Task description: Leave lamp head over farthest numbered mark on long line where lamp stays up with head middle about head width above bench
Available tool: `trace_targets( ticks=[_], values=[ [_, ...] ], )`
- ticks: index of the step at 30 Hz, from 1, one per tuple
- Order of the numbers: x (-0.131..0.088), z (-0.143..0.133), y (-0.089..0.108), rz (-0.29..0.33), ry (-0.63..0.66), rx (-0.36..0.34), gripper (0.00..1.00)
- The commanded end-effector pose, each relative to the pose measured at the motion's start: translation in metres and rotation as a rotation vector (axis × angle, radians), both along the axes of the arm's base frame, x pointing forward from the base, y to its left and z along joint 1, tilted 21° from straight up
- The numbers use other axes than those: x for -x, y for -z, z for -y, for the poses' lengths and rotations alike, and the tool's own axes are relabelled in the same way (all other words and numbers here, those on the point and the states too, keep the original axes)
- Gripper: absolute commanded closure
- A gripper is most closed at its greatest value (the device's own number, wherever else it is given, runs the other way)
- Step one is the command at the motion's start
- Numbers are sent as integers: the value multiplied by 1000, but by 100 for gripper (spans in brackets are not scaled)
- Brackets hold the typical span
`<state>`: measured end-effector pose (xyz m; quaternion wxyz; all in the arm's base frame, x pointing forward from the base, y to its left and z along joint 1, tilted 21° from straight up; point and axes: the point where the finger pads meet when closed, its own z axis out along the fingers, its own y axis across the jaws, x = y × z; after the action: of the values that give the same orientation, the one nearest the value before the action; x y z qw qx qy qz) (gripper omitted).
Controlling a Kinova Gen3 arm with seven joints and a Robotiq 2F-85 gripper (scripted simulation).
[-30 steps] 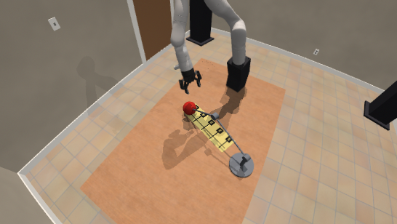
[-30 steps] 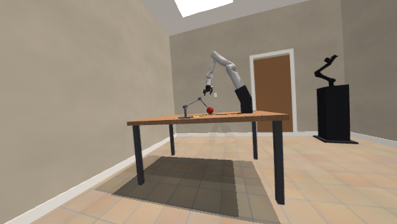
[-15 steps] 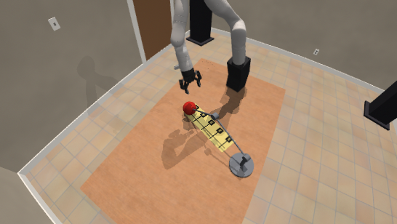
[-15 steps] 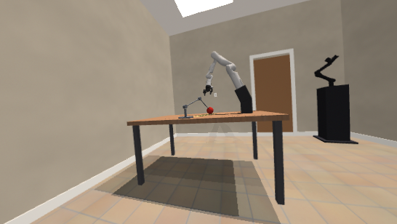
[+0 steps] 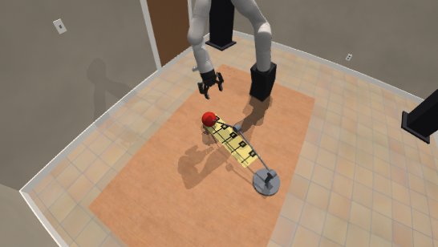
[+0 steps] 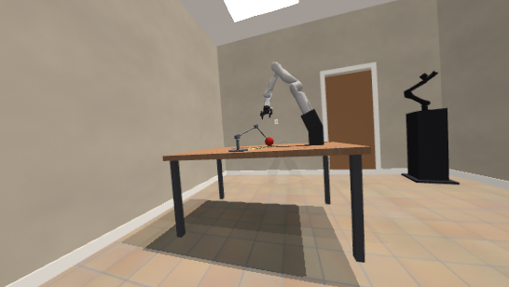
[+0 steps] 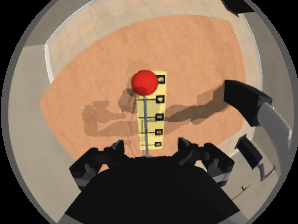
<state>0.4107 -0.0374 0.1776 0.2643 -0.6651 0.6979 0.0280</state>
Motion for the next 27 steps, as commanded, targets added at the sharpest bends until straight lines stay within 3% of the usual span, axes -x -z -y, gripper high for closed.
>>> trace_targets(
  ticks=[1,18,27],
  values=[
    [0,6,-7,11,9,14,0],
    [15,1,-42,3,1,3,0],
    [9,-40,-43,-1,-3,-3,0]
  ],
)
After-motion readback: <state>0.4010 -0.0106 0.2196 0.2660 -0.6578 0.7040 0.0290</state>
